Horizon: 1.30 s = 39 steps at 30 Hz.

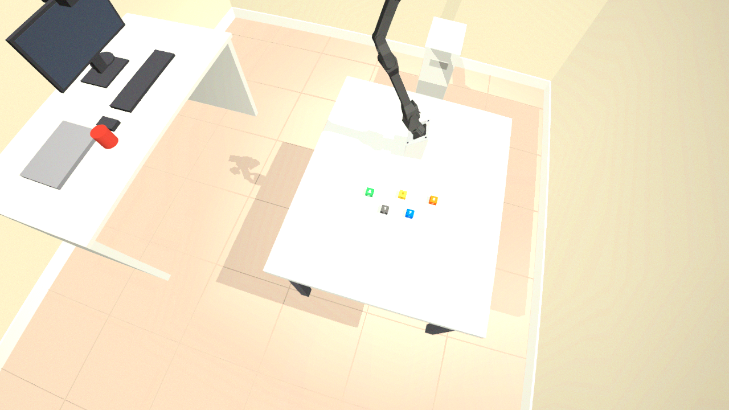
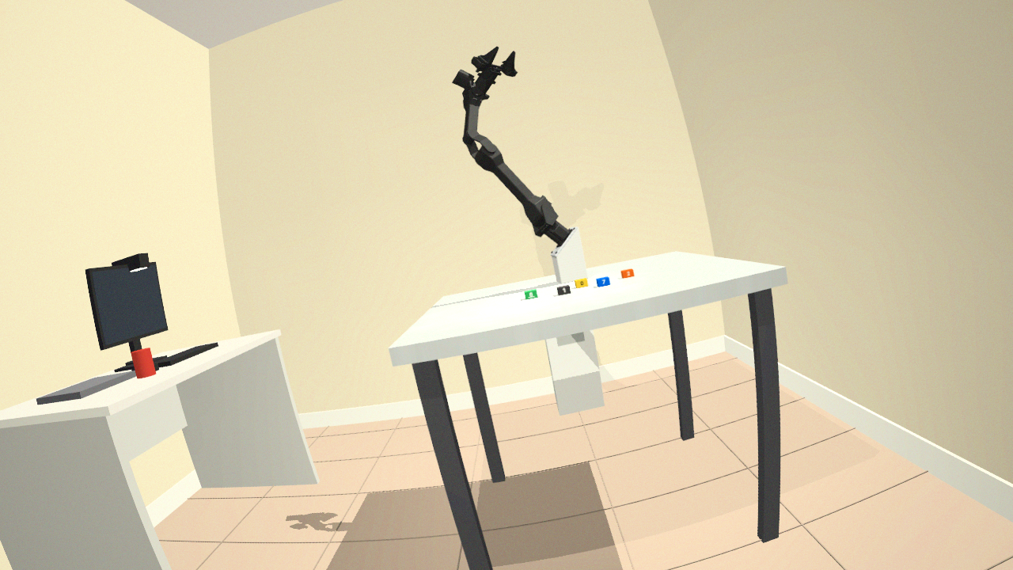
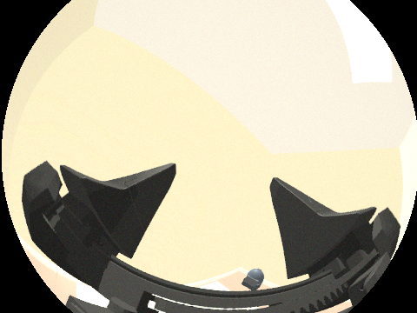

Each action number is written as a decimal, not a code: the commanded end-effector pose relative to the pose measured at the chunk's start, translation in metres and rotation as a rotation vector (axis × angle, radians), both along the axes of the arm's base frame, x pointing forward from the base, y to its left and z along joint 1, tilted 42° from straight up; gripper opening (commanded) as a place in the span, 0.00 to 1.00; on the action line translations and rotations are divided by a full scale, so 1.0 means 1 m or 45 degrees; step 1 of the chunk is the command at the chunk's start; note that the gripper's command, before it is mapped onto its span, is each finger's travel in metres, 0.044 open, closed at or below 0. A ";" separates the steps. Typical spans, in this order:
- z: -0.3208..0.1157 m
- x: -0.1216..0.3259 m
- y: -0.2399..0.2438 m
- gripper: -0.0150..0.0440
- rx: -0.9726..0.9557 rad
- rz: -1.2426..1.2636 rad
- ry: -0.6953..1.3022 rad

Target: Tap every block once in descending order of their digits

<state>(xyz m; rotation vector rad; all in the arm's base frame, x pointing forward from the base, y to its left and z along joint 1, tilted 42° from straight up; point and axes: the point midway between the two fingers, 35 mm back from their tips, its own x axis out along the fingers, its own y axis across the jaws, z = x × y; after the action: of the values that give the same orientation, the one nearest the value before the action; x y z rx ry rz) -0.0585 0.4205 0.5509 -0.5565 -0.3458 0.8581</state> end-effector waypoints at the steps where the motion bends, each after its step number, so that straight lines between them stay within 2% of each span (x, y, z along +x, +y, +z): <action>1: -0.001 0.003 0.001 0.93 0.002 -0.005 0.004; 4: -0.011 0.041 0.011 0.93 0.026 -0.078 0.054; 10: -0.068 0.155 0.019 0.93 -0.144 -0.370 0.082; 18: -0.148 0.300 -0.033 0.93 -0.370 -0.773 0.210; 24: -0.208 0.385 -0.114 0.93 -0.513 -1.086 0.377; 29: -0.258 0.431 -0.202 0.93 -0.608 -1.353 0.560; 34: -0.306 0.449 -0.301 0.93 -0.676 -1.631 0.785; 39: -0.352 0.434 -0.402 0.93 -0.709 -1.918 1.057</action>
<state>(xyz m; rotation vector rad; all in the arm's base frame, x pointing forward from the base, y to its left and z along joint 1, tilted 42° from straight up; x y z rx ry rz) 0.3885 0.0658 0.2192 -0.7667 0.9177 -0.2866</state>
